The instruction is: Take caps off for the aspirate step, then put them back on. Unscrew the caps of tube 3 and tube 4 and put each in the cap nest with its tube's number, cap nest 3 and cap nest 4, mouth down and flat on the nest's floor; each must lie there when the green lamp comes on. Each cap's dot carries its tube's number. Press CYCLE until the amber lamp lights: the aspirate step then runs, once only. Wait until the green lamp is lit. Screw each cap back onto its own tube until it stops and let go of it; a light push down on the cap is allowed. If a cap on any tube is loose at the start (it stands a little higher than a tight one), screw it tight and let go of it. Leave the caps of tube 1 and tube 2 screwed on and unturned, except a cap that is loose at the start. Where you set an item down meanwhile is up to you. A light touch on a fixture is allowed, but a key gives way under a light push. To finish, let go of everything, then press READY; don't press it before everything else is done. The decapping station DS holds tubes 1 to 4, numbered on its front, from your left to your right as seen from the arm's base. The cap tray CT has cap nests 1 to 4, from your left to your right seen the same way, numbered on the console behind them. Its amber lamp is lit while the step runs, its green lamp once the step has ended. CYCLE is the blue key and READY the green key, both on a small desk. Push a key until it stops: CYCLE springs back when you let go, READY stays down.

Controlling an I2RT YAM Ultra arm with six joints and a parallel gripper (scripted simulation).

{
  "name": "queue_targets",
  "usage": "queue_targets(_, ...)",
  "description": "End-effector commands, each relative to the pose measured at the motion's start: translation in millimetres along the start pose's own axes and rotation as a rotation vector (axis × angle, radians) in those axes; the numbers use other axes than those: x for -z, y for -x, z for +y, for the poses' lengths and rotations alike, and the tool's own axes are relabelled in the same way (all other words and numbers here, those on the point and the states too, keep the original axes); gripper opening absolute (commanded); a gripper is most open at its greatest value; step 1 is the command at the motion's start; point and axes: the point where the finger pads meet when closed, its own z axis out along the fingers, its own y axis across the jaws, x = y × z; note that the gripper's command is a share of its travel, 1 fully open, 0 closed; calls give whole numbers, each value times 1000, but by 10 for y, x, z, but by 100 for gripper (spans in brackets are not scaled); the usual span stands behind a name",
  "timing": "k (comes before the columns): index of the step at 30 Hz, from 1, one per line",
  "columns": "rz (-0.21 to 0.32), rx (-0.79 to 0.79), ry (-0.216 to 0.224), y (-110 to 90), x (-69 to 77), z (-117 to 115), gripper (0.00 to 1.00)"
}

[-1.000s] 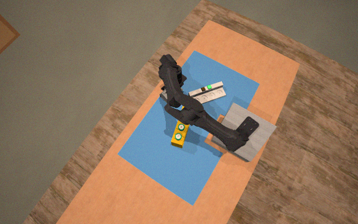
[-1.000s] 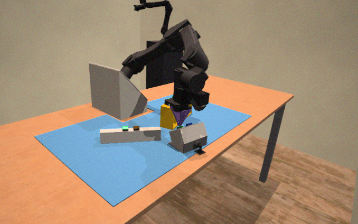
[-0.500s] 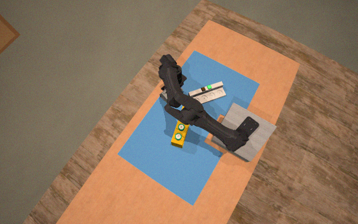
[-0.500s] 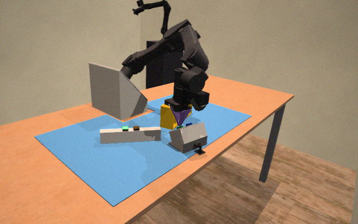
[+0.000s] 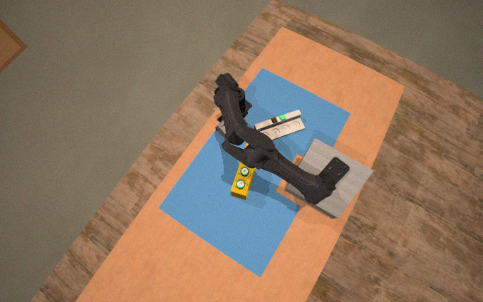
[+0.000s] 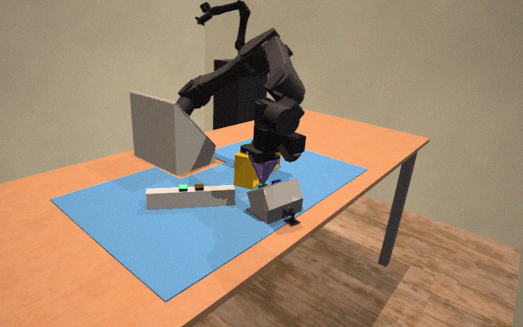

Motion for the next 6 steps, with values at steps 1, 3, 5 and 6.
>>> queue_targets(1,-17,2,-2,34,51,-11,0)
queue_targets(3,-17,2,-2,34,51,-11,0)
queue_targets(5,-17,2,-2,34,51,-11,0)
queue_targets(6,-17,2,-2,34,51,-11,0)
